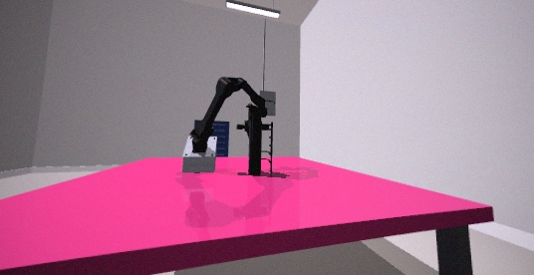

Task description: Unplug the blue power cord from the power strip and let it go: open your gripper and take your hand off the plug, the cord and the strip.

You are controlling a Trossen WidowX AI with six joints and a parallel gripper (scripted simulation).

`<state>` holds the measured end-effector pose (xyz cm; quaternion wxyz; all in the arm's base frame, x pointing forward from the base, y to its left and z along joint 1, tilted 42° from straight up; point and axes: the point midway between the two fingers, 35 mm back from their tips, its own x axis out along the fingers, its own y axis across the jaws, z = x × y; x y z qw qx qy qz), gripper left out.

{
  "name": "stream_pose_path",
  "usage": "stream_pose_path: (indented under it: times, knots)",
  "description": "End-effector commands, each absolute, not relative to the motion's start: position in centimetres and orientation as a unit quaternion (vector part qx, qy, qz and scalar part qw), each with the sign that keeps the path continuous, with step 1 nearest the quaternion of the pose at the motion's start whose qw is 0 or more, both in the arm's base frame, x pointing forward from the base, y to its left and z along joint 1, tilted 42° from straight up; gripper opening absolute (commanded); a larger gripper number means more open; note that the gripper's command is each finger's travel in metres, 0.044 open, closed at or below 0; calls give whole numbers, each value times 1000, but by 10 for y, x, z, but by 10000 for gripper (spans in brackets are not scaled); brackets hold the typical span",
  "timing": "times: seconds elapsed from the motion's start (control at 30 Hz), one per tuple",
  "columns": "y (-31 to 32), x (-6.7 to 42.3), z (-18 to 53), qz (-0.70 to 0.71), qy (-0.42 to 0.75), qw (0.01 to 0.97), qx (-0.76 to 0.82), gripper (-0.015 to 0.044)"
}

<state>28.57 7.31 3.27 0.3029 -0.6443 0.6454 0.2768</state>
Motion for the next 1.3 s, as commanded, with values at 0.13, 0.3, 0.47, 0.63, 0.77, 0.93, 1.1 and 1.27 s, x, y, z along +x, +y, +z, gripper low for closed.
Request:
stream_pose_path:
  times: [0.13,0.3,0.47,0.63,0.77,0.93,1.1,1.27]
  knots:
    - [82,285,28,283,640,300,-649,79]
    - [82,285,28,283,640,300,-649,160]
    - [82,285,28,283,640,300,-649,160]
    - [86,285,32,281,642,298,-648,160]
    - [86,285,34,281,643,297,-648,160]
    - [80,285,38,281,643,297,-648,160]
    - [74,284,44,281,643,297,-648,160]
    - [68,284,49,281,643,297,-648,160]
